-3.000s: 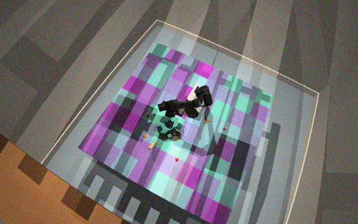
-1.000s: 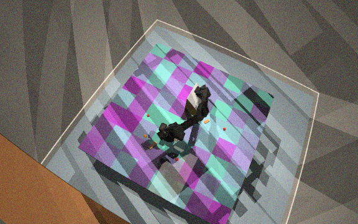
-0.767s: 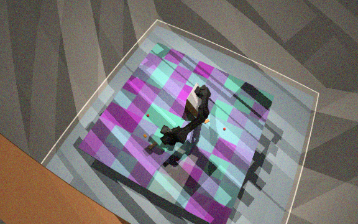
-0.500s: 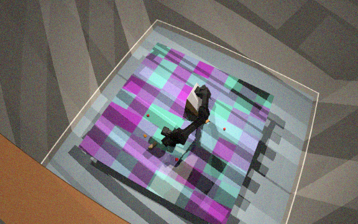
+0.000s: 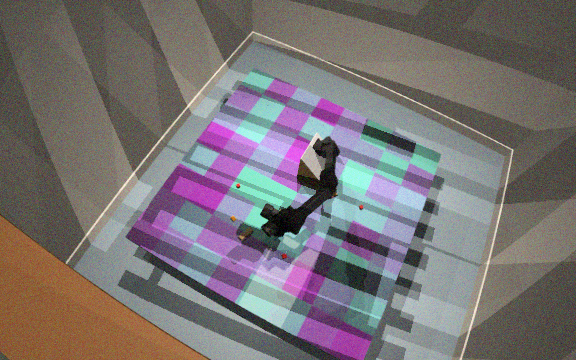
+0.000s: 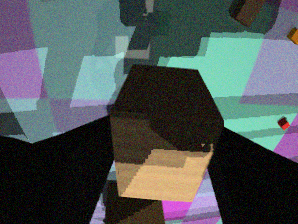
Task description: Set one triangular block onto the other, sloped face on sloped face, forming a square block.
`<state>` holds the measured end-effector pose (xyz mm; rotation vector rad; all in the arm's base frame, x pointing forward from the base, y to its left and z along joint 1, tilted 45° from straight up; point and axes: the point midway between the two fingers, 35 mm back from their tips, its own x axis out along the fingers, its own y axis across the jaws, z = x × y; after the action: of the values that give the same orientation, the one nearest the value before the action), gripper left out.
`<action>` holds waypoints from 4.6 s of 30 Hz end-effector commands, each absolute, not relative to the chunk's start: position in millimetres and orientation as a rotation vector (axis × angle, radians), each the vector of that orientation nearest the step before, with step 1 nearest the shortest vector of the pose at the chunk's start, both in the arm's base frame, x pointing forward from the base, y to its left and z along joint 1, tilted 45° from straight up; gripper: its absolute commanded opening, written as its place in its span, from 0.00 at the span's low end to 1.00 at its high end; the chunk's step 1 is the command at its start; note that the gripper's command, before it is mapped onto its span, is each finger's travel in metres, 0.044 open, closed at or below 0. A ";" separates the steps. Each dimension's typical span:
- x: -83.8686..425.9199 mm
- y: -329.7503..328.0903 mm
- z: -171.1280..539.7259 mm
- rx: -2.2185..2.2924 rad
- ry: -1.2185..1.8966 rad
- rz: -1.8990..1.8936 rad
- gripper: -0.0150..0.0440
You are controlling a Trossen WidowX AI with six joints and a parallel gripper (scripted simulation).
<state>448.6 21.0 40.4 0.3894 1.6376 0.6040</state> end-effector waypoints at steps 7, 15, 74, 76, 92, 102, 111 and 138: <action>445.2 26.5 29.0 0.414 1.637 0.623 0.25; 437.0 41.6 8.6 0.440 1.617 0.687 0.25; 406.1 82.5 -40.4 0.461 1.579 0.764 0.25; 405.5 83.3 -41.3 0.461 1.579 0.764 0.25; 401.0 89.7 -48.3 0.461 1.579 0.763 0.25; 398.3 93.6 -52.6 0.461 1.580 0.763 0.25; 397.7 94.6 -53.6 0.461 1.580 0.763 0.25; 397.5 96.0 -54.0 0.467 1.577 0.767 0.25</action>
<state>397.3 95.4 -54.2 0.4628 1.5785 0.7675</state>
